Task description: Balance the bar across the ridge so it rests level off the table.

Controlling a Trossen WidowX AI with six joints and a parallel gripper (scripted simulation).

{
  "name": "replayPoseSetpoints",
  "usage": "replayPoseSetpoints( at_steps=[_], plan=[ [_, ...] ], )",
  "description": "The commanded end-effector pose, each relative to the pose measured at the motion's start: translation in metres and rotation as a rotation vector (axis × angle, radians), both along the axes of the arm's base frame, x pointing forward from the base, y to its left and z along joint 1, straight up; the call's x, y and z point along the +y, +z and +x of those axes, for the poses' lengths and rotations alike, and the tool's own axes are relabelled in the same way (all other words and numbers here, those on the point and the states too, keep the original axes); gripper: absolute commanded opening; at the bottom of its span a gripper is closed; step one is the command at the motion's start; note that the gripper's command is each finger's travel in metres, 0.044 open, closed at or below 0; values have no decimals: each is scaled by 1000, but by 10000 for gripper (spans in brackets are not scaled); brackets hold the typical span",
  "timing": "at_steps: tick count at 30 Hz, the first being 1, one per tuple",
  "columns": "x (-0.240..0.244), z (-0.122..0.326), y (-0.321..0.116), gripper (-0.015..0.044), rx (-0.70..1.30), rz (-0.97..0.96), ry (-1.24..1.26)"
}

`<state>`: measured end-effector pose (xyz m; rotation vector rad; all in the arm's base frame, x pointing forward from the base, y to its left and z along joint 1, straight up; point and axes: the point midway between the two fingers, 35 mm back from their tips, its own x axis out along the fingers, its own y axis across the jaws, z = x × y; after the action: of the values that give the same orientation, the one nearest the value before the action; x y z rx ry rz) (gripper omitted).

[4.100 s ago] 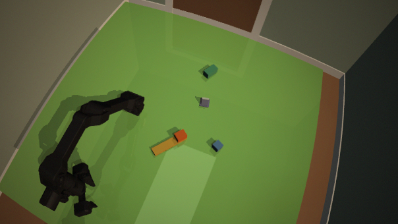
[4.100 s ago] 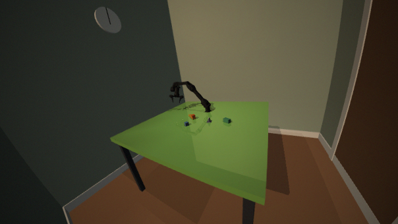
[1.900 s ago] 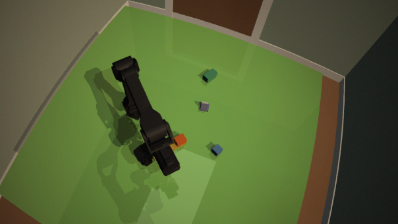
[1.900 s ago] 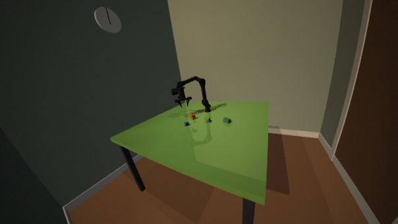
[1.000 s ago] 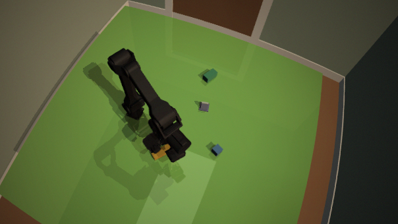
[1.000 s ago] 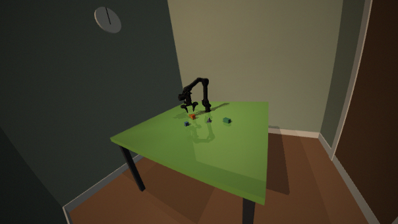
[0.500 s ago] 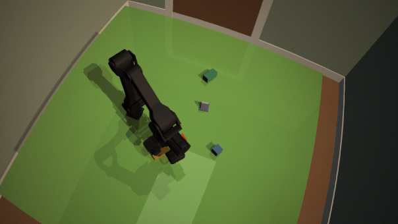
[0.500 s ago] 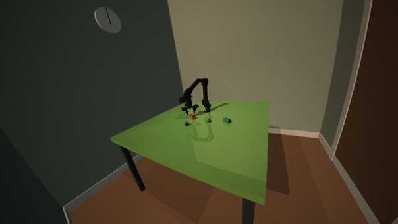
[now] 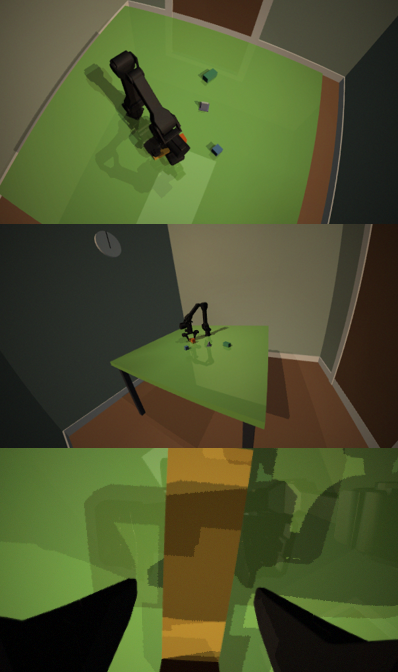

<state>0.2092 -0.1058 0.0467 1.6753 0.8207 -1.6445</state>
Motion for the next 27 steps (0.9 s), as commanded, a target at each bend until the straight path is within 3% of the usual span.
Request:
replayPoseSetpoints(
  at_steps=[1,10,16,25,27],
  plan=[
    [-1,0,-2,315,3,-5,-4],
    [-1,0,-2,315,3,-5,-4],
    [0,0,-1,157,2,1,0],
    [0,0,-1,98,2,1,0],
    [0,0,0,45,2,1,0]
  ],
)
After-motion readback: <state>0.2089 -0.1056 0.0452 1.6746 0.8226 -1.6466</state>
